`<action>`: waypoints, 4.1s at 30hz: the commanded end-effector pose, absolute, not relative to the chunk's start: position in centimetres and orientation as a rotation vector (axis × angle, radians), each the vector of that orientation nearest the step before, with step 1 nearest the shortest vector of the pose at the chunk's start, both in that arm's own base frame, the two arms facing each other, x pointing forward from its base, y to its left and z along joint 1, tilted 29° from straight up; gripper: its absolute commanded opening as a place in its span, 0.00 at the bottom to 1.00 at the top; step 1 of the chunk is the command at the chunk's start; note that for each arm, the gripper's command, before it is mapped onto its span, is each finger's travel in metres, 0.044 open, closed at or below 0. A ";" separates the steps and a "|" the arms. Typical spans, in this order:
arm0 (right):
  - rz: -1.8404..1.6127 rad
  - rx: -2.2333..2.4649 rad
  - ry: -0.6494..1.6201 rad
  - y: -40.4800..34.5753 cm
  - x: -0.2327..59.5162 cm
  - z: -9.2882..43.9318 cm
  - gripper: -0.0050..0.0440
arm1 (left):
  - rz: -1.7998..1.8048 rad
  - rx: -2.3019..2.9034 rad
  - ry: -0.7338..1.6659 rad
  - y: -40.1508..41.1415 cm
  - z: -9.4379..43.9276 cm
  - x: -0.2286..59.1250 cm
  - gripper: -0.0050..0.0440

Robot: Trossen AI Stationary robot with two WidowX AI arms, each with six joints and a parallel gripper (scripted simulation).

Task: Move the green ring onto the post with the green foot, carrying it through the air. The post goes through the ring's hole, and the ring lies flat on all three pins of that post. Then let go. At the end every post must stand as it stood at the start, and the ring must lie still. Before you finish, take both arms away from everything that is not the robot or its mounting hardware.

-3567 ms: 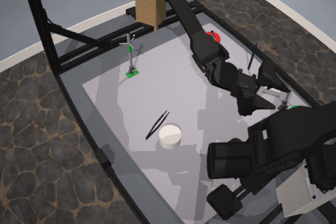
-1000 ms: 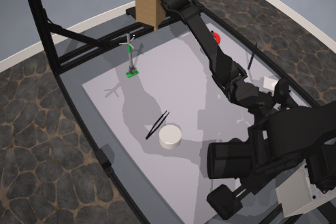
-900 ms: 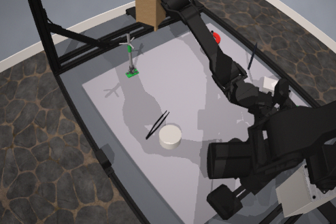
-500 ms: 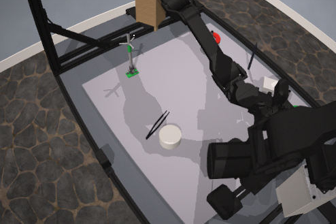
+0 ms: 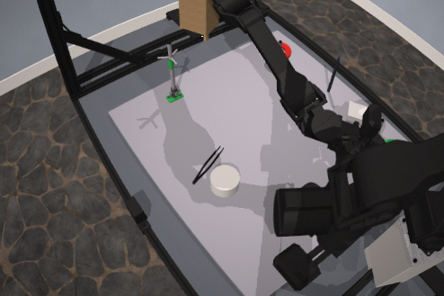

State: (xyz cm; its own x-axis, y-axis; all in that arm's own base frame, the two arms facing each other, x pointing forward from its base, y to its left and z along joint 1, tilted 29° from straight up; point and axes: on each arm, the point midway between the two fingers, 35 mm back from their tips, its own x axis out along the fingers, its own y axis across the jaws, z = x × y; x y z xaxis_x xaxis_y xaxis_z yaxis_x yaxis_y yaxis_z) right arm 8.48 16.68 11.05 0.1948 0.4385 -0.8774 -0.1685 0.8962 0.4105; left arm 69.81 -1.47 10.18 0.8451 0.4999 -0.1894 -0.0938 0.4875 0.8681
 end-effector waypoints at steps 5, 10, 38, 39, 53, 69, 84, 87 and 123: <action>0.423 0.245 1.308 16.6 8.5 11.0 0.92 | 0.373 1.008 0.457 -1.8 10.1 69.3 0.10; 0.423 0.245 1.308 16.6 8.5 11.0 0.92 | 0.373 1.008 0.457 -1.9 10.3 69.0 0.10; 0.423 0.245 1.308 16.6 8.5 11.0 0.92 | 0.352 1.010 0.420 1.0 17.0 67.3 0.10; 0.423 0.245 1.308 16.6 8.5 11.0 0.92 | 0.349 1.011 0.414 1.0 17.1 67.2 0.10; 0.423 0.245 1.308 16.6 8.5 11.0 0.92 | 0.312 1.018 0.343 0.4 18.2 65.2 0.10; 0.423 0.245 1.308 16.6 8.5 11.0 0.92 | 0.271 1.030 0.259 -0.1 19.3 62.1 0.10; 0.423 0.245 1.308 16.6 8.5 11.0 0.92 | 0.235 1.044 0.178 -0.7 20.2 58.6 0.10; 0.423 0.245 1.308 16.6 8.5 11.0 0.92 | 0.227 1.048 0.159 -0.8 20.3 57.7 0.10; 0.423 0.245 1.308 16.6 8.5 11.0 0.92 | 0.156 1.091 -0.054 -1.9 21.5 46.7 0.10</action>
